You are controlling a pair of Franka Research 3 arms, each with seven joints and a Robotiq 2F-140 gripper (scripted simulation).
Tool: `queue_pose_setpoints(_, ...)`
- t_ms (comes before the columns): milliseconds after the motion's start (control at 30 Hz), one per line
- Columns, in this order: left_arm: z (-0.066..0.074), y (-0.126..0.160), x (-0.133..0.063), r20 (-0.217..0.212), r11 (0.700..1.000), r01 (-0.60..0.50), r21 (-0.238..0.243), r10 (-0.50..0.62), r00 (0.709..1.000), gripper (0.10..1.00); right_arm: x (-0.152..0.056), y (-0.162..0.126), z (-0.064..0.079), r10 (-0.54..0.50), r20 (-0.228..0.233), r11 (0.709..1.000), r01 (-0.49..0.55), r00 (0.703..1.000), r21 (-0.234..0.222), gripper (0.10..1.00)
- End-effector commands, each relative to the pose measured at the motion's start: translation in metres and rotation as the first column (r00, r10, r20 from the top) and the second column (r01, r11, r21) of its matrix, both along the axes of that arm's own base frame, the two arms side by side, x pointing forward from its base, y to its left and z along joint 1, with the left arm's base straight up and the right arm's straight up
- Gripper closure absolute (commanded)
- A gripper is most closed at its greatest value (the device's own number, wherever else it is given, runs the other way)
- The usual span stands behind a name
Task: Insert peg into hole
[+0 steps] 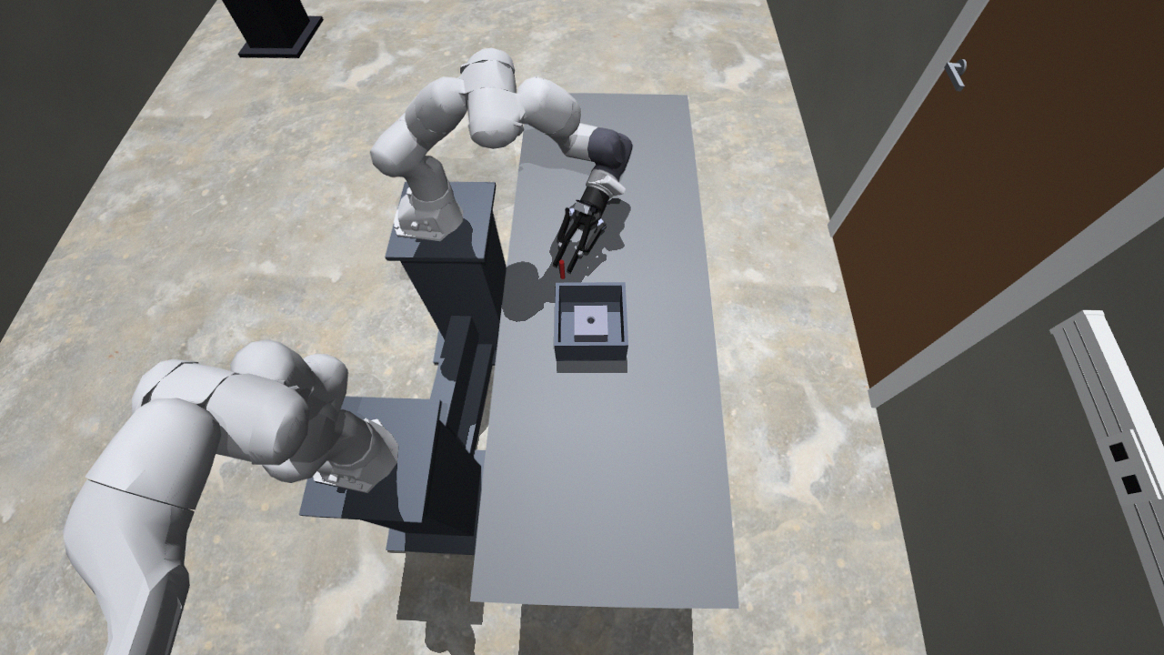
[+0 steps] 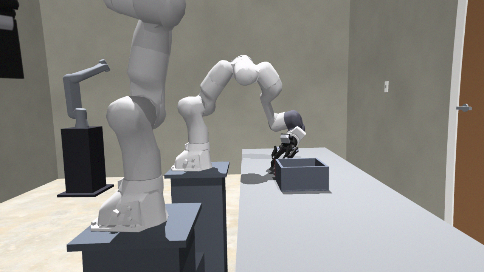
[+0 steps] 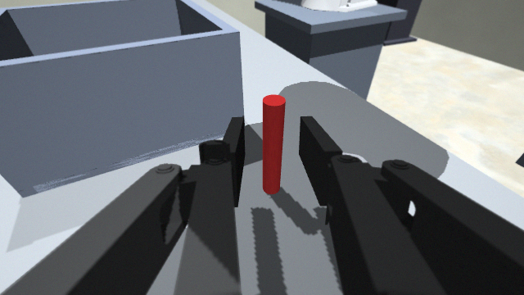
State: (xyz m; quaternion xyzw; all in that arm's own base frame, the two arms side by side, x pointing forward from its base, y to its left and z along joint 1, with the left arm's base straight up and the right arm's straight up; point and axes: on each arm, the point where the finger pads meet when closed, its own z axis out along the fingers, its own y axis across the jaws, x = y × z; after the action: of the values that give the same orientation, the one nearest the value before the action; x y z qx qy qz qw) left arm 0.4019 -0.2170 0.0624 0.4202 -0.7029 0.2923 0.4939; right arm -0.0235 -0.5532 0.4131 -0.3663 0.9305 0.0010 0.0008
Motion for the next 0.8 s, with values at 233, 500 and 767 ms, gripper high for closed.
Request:
queue_pose_setpoints(233,0.007,0.018,0.01,0.004,1.0,-0.001,-0.001,0.001,1.0,0.771,0.0,-0.001,0.0,-0.006,-0.001,1.0,0.006,1.0,-0.002,0.098)
queue_pose_setpoints(500,0.018,0.044,0.025,0.004,1.0,-0.001,-0.001,0.001,1.0,0.771,0.0,-0.001,0.0,-0.006,-0.001,1.0,0.006,1.0,-0.002,0.098)
queue_pose_setpoints(767,0.024,0.061,0.034,0.004,1.0,-0.001,-0.001,0.001,1.0,0.771,0.0,-0.001,0.0,-0.006,-0.001,1.0,0.006,1.0,-0.002,0.098)
